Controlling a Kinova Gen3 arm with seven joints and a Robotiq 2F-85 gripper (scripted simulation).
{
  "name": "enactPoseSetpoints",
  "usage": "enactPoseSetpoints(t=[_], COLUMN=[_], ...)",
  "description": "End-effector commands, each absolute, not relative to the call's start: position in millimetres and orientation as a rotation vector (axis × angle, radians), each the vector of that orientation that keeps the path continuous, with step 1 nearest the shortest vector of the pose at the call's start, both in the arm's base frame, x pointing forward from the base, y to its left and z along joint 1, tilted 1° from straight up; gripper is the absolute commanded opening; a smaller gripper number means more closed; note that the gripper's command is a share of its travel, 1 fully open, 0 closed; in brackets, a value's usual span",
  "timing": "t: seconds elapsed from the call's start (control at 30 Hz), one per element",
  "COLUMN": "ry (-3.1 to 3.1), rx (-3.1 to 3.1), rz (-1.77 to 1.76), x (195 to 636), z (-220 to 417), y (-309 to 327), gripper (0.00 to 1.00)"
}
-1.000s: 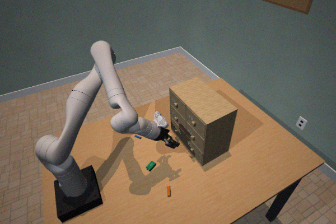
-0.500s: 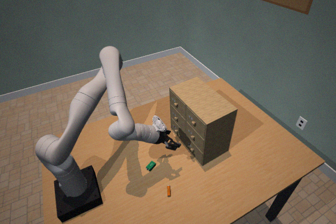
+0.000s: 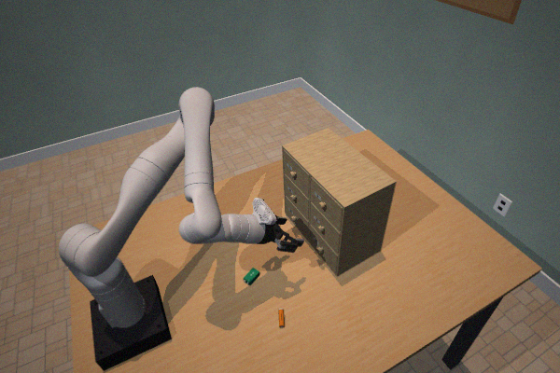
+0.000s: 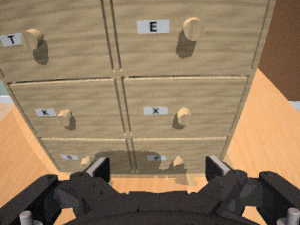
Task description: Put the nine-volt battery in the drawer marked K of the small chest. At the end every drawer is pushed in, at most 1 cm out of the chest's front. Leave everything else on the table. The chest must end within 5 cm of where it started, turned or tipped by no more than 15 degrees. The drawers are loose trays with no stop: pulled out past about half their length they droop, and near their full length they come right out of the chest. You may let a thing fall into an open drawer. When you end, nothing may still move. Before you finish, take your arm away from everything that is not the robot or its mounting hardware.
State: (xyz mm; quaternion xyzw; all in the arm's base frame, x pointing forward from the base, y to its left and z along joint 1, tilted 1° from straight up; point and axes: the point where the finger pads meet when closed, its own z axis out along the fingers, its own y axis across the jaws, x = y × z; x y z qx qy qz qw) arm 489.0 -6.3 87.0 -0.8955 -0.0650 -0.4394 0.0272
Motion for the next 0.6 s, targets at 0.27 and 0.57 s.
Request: enactPoseSetpoints(t=[0.27,0.57], ry=[-0.190,-0.189], rx=[-2.746,-2.724], rz=[-1.408,-1.447], x=[489.8,491.8], z=[78.0,75.2], y=[-10.6,-10.6], gripper=[1.00,1.00])
